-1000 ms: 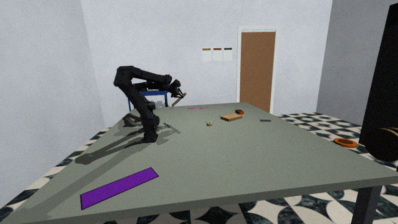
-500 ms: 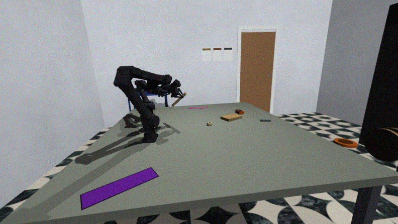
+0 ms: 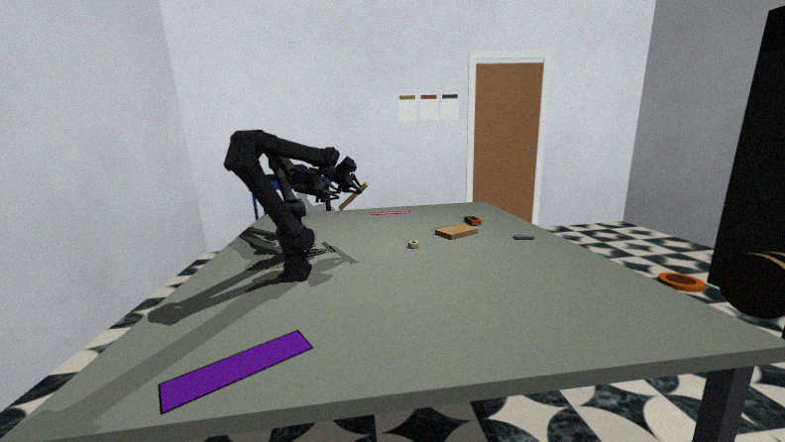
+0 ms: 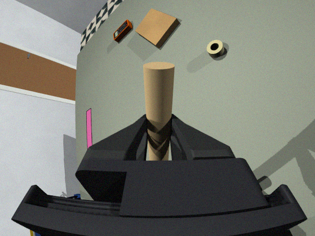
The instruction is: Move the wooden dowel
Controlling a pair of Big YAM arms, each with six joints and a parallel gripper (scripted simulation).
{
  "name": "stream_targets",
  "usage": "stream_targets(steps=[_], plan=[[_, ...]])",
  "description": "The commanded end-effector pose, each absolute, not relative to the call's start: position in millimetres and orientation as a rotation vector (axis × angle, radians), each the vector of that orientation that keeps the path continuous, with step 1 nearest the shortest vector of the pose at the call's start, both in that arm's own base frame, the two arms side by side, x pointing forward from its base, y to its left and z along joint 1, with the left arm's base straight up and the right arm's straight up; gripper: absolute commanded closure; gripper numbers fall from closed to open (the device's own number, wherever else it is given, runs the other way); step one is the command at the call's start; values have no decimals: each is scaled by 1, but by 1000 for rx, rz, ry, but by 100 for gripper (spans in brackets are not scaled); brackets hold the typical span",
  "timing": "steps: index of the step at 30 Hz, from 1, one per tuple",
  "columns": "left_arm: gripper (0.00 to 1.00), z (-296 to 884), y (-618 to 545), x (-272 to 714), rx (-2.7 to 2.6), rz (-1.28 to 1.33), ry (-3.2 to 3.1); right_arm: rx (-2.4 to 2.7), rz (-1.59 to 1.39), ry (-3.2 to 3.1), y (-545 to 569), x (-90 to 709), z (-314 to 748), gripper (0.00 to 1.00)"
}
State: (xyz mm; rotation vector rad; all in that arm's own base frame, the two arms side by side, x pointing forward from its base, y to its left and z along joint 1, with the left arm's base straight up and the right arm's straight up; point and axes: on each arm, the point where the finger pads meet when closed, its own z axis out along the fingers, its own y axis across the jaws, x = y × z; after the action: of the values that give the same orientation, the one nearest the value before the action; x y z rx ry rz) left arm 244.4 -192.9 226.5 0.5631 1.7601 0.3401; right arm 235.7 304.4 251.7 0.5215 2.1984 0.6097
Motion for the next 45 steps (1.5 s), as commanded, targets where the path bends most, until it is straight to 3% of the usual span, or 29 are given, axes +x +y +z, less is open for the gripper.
stream_targets(steps=[1, 45], plan=[[62, 252, -207, 255, 516, 310, 1748, 525, 621, 2189, 309, 240, 263, 100], [62, 201, -205, 276, 613, 412, 1783, 516, 591, 2202, 306, 241, 255, 100]])
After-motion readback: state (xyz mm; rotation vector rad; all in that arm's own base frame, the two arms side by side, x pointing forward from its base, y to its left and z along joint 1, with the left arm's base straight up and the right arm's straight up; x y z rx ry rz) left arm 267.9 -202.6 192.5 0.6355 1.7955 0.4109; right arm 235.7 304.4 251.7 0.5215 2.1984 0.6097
